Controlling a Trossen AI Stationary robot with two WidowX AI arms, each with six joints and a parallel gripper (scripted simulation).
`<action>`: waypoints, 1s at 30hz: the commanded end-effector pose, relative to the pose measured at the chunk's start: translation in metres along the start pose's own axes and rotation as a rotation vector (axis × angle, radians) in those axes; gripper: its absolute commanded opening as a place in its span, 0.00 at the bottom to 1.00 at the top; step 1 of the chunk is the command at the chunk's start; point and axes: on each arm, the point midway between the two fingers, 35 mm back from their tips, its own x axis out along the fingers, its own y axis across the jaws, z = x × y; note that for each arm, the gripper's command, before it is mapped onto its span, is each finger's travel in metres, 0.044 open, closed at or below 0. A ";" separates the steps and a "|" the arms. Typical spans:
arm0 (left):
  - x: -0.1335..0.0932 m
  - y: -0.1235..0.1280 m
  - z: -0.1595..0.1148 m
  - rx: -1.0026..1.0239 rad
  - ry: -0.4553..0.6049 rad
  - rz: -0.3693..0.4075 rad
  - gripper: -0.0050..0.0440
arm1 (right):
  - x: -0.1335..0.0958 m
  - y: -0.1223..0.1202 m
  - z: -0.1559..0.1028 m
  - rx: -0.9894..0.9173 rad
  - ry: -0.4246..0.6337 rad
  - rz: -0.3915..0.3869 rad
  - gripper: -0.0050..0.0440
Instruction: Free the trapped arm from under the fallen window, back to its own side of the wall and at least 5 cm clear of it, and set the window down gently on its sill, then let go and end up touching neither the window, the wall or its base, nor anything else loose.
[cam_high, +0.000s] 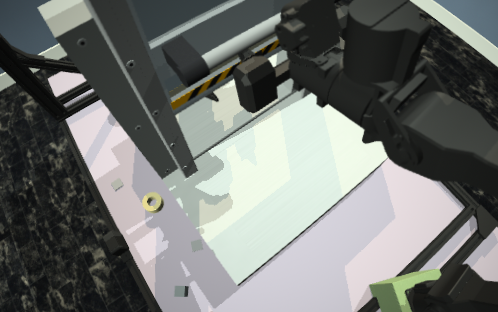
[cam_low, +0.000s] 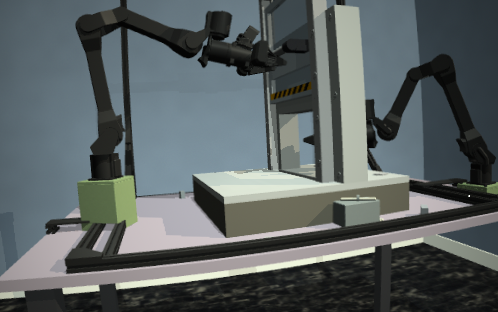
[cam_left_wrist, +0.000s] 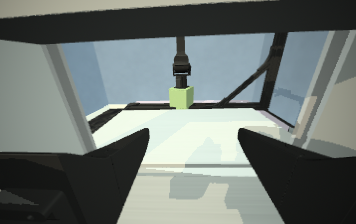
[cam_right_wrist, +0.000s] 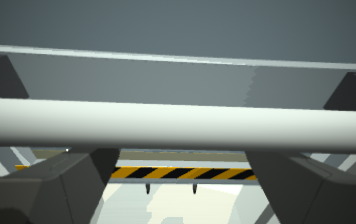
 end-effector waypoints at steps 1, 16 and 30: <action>0.000 -0.015 0.028 -0.034 0.013 -0.016 0.92 | -0.010 0.000 0.055 0.001 -0.151 0.002 0.92; -0.016 -0.039 0.084 -0.050 0.173 -0.034 0.92 | -0.010 0.000 0.055 0.001 -0.151 0.002 0.92; -0.065 -0.034 0.143 -0.049 0.319 -0.031 0.92 | -0.010 0.000 0.055 0.001 -0.151 0.002 0.92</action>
